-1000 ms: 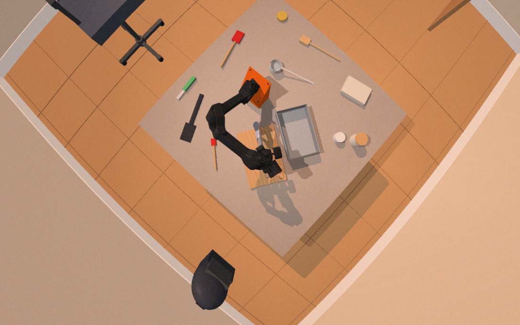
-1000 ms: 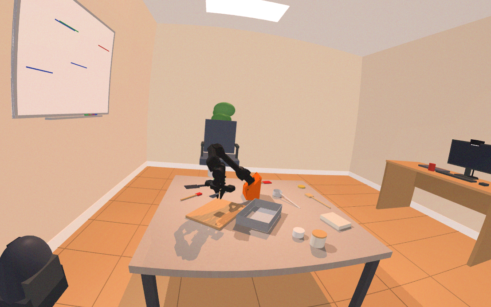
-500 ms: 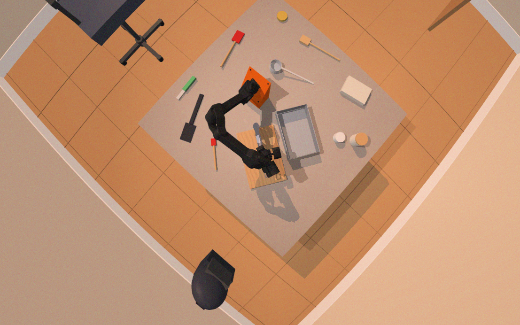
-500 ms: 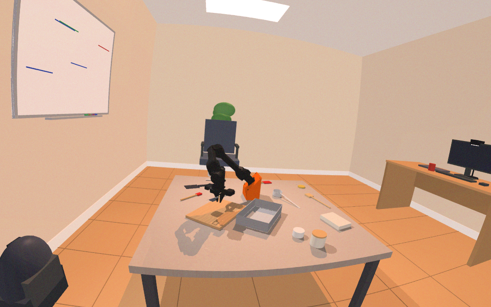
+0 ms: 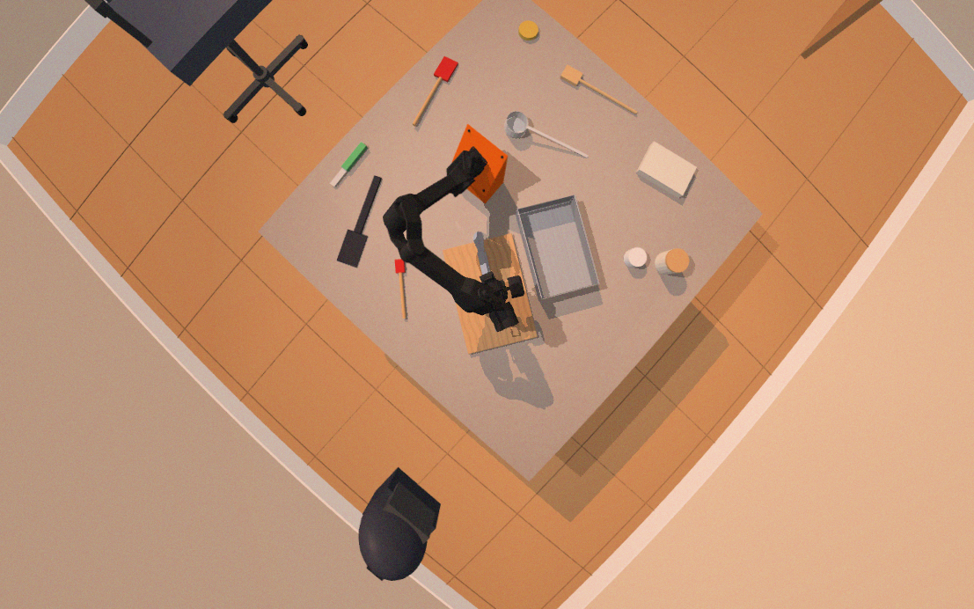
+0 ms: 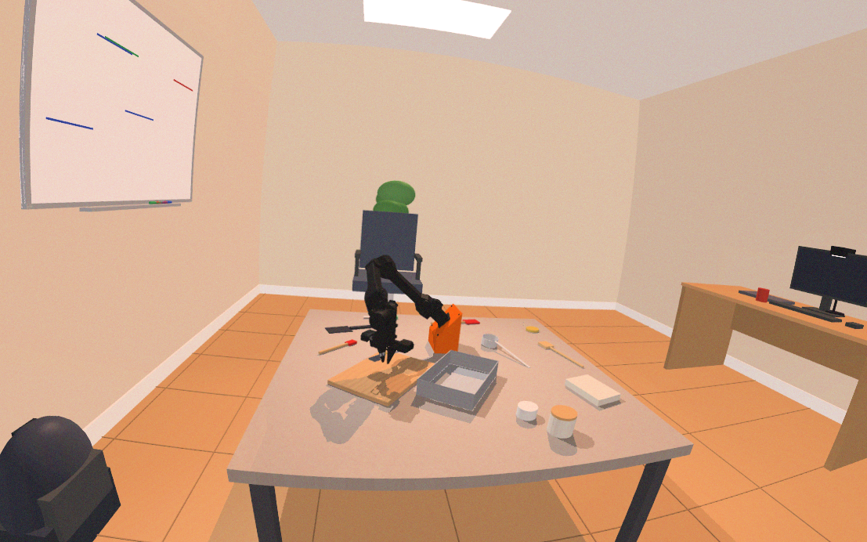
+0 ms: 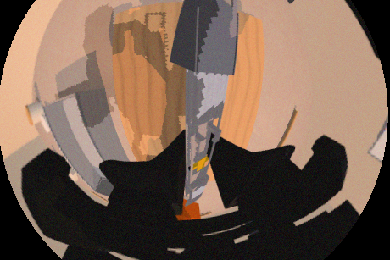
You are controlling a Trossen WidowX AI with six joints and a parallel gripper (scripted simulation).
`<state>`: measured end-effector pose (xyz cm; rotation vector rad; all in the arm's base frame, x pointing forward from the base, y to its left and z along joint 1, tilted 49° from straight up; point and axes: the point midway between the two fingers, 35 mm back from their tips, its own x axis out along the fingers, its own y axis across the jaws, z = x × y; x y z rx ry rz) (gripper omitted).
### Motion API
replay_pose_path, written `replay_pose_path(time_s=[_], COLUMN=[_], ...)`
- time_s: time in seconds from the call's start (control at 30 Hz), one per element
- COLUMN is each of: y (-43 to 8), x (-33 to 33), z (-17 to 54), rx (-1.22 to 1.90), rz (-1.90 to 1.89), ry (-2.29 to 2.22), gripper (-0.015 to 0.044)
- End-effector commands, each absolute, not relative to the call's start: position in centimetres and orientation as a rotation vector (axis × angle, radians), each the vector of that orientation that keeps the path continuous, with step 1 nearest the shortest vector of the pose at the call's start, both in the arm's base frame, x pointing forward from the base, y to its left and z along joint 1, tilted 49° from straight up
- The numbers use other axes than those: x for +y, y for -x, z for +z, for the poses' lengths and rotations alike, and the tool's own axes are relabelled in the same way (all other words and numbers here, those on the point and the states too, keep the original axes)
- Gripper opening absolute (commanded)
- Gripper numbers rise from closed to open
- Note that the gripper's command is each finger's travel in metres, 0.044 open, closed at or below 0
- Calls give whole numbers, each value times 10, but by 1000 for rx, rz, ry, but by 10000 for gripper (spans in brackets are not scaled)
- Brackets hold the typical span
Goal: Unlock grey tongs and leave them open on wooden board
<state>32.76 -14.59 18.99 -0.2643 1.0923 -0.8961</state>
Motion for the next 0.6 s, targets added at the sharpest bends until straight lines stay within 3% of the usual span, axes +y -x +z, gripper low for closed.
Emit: replay_pose_path(time_s=[0.0,0.2,0.57], y=[-327,-327,-327], x=[-150,-151,-150], z=[184,184,186], rx=[1096,1096,1092], rz=[-890,-890,-897], ry=[270,270,267], gripper=[-150,-150,139])
